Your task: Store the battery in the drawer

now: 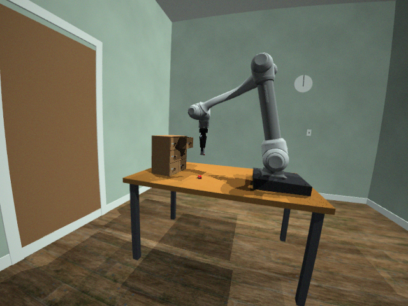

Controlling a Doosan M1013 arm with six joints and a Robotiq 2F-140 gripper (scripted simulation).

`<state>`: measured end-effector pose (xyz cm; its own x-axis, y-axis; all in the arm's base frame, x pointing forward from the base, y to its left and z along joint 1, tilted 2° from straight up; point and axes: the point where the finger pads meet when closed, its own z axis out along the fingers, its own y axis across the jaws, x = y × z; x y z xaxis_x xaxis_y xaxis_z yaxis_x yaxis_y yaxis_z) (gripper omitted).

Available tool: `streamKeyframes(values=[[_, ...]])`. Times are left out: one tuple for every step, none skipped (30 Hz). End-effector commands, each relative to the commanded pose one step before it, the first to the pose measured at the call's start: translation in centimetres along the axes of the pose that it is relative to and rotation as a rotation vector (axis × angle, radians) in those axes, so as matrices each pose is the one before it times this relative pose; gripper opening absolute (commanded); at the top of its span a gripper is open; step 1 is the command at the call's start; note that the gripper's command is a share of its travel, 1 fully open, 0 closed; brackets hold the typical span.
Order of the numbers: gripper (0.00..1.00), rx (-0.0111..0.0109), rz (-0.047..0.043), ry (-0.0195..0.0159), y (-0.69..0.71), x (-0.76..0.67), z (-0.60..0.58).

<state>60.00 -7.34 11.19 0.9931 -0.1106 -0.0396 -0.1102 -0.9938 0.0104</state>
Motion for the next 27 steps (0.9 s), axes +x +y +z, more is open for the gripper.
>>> streamKeyframes(values=[[0.03,0.00009,-0.00006,-0.00017,0.001,-0.003,-0.410],[0.03,0.00000,0.00000,0.00000,0.000,0.000,-0.488],[0.03,0.00000,0.00000,0.00000,0.000,0.000,-0.495],[0.03,0.00000,0.00000,0.00000,0.000,0.000,-0.502],[0.03,0.00000,0.00000,0.00000,0.000,0.000,-0.508],[0.03,0.00000,0.00000,0.00000,0.000,0.000,-0.513],[0.03,0.00000,0.00000,0.00000,0.000,0.000,-0.517],[0.03,0.00000,0.00000,0.00000,0.000,0.000,-0.520],[0.03,0.00000,0.00000,0.00000,0.000,0.000,-0.522],[0.03,0.00000,0.00000,0.00000,0.000,0.000,-0.523],[0.03,0.00000,0.00000,0.00000,0.000,0.000,-0.523],[0.03,0.00000,0.00000,0.00000,0.000,0.000,-0.522],[0.03,0.00000,0.00000,0.00000,0.000,0.000,-0.520],[0.03,0.00000,0.00000,0.00000,0.000,0.000,-0.517],[0.03,0.00000,0.00000,0.00000,0.000,0.000,-0.513],[0.03,0.00000,0.00000,0.00000,0.000,0.000,-0.508],[0.03,0.00000,0.00000,0.00000,0.000,0.000,0.000],[0.03,0.00000,0.00000,0.00000,0.000,0.000,0.000],[0.03,0.00000,0.00000,0.00000,0.000,0.000,-0.502],[0.03,0.00000,0.00000,0.00000,0.000,0.000,-0.495],[0.03,0.00000,0.00000,0.00000,0.000,0.000,-0.487],[0.03,0.00000,0.00000,0.00000,0.000,0.000,-0.479],[0.03,0.00000,0.00000,0.00000,0.000,0.000,-0.469],[0.03,0.00000,0.00000,0.00000,0.000,0.000,-0.458],[0.03,0.00000,0.00000,0.00000,0.000,0.000,-0.447],[0.03,0.00000,0.00000,0.00000,0.000,0.000,-0.435],[0.03,0.00000,0.00000,0.00000,0.000,0.000,-0.422]])
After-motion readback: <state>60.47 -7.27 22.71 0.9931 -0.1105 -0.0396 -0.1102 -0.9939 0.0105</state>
